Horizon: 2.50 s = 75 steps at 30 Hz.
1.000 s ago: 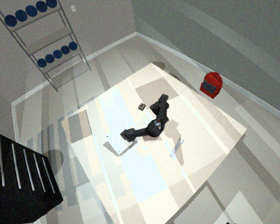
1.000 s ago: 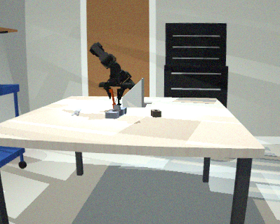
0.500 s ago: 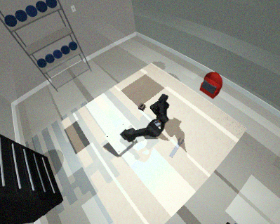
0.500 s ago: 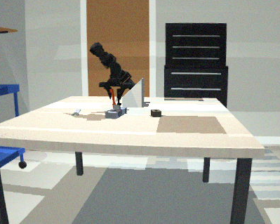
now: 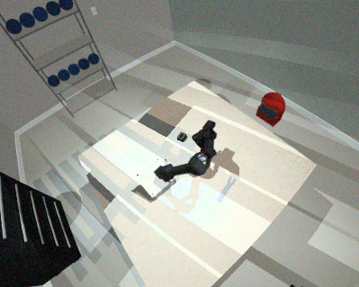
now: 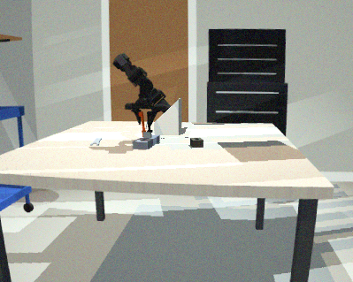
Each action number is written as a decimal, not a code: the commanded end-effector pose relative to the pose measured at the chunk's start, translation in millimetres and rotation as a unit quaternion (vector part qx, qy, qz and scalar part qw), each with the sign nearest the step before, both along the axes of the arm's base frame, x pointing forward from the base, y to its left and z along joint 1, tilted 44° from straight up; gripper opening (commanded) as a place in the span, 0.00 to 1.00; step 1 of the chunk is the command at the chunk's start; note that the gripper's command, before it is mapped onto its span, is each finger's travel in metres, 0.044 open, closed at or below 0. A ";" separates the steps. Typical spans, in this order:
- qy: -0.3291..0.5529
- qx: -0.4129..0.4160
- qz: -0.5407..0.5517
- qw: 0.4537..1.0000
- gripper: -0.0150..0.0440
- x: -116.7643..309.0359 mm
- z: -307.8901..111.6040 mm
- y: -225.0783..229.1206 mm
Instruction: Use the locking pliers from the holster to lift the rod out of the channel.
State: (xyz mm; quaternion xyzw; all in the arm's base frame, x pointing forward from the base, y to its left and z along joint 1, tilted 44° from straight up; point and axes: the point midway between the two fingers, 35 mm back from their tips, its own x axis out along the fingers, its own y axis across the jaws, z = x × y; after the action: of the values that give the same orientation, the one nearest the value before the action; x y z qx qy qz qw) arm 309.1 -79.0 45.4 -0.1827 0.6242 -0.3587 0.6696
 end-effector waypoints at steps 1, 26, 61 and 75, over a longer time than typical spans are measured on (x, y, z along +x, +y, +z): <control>-0.002 0.003 -0.003 1.000 0.68 0.5 -2.2 0.5; -0.002 0.003 -0.003 1.000 0.62 1.2 -4.2 2.6; -0.001 0.001 -0.003 1.000 0.41 2.5 -1.6 8.0; 0.001 -0.004 -0.003 1.000 0.41 4.6 4.7 19.3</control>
State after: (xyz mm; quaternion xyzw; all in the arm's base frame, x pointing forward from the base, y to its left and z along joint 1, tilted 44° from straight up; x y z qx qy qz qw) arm 311.3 -65.7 48.7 -0.1863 0.6254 -0.3659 0.6636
